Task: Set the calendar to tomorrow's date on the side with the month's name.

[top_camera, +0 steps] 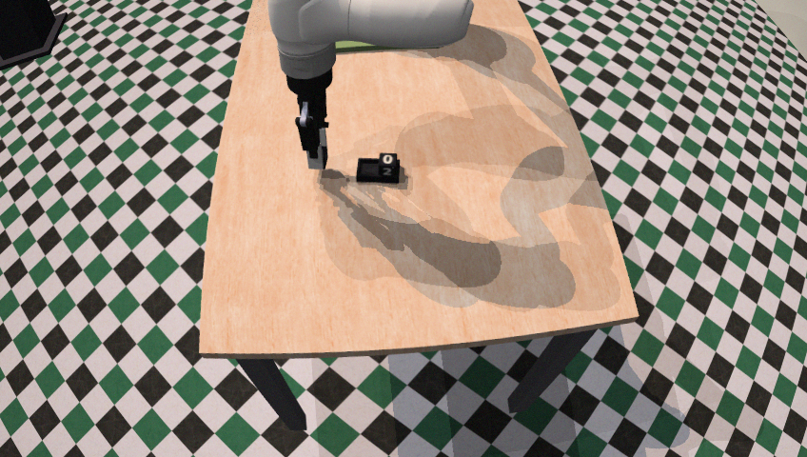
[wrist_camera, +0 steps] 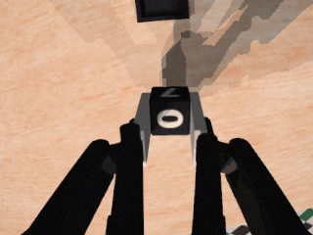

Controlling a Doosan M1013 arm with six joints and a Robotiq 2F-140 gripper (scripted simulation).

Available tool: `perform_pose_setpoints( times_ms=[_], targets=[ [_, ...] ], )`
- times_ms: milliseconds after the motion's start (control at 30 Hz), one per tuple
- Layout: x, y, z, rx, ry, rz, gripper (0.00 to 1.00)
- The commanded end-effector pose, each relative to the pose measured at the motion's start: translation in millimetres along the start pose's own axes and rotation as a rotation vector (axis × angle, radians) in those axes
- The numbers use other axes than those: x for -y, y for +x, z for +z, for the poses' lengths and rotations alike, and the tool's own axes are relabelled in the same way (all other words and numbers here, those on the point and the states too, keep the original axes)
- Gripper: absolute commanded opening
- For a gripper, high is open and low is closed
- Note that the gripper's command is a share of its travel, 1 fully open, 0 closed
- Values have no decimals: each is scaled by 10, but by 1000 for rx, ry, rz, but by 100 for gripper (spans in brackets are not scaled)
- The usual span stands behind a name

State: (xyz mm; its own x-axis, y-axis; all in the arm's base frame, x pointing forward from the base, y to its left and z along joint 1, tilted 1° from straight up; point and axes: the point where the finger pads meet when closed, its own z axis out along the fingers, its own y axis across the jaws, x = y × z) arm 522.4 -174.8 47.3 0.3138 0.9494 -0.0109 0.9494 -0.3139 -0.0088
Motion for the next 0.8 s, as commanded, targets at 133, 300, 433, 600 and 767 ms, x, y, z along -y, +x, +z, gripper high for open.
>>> perform_pose_setpoints(
  times_ms=[133, 300, 433, 600, 767],
  targets=[
    [0, 0, -515, 0, 0, 0, 17],
    [0, 0, -676, 0, 0, 0, 17],
    [0, 0, -748, 0, 0, 0, 17],
    [0, 0, -749, 0, 0, 0, 17],
    [0, 0, -749, 0, 0, 0, 17]
  ],
)
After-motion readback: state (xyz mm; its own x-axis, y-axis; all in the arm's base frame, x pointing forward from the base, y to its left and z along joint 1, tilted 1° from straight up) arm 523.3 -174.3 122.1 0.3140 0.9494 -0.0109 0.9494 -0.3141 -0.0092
